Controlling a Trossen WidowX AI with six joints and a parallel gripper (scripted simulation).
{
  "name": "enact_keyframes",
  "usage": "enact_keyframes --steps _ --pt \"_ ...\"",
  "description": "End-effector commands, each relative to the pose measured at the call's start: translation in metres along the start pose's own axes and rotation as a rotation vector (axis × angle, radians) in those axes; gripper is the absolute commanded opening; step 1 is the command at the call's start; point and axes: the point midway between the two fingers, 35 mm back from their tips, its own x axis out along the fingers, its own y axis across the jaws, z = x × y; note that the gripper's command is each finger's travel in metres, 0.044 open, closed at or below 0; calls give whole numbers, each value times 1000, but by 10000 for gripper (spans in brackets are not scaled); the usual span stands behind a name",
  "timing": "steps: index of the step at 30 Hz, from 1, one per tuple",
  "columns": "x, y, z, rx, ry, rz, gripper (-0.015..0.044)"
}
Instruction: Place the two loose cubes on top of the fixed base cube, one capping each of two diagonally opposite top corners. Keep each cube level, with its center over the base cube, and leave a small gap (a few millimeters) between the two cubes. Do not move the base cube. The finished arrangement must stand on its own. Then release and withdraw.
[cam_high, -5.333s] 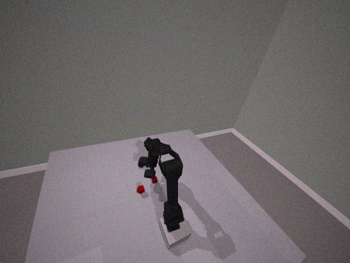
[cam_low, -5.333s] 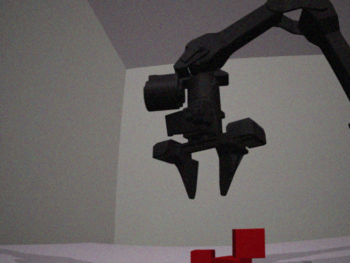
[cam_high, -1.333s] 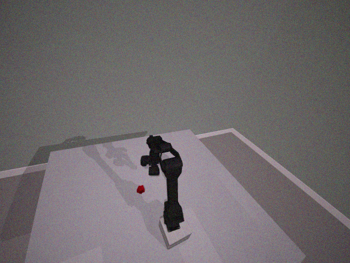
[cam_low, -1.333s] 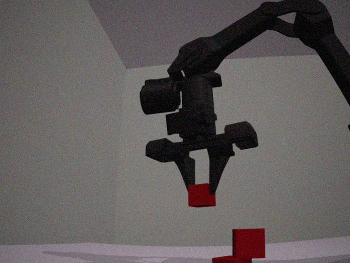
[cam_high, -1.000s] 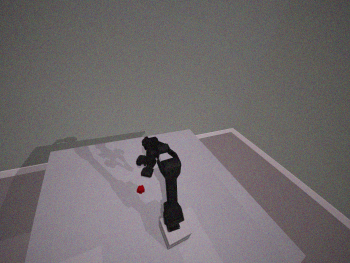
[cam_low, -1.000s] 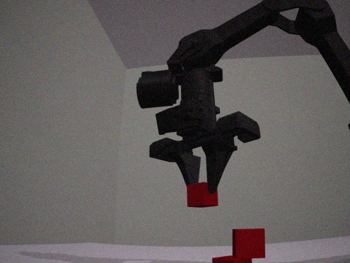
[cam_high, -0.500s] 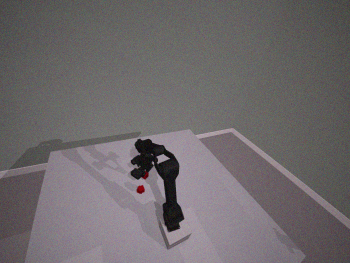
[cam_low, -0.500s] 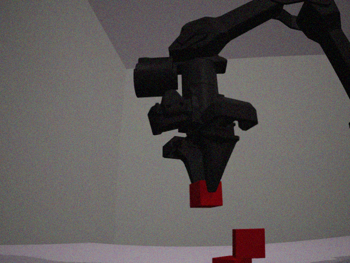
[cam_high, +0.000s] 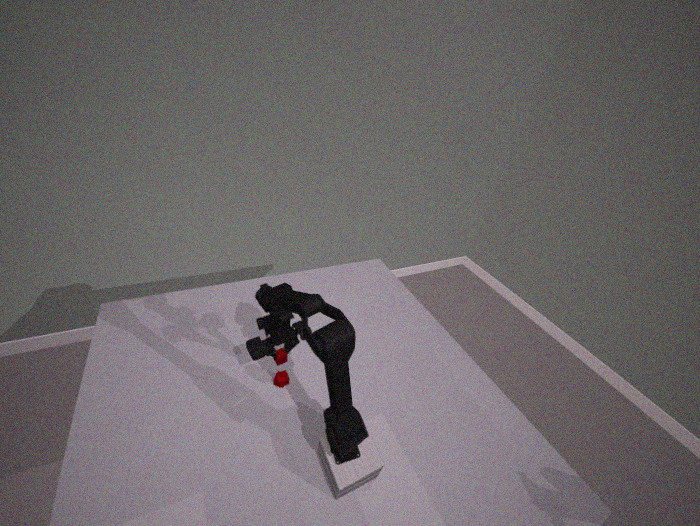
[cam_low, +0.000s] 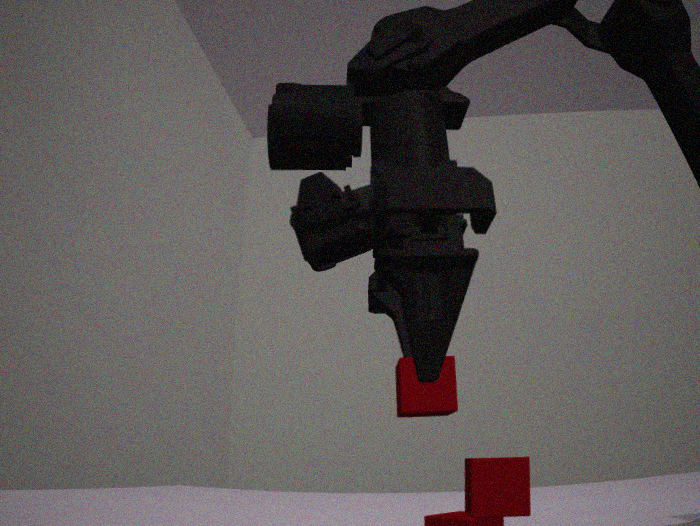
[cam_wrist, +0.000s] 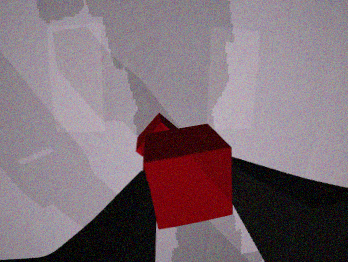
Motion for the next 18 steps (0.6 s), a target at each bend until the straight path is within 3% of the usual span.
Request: enact_keyframes --steps 1,18 --pt "-2 6 -1 73 -9 5 105" --pt "29 6 -1 82 -9 6 105"
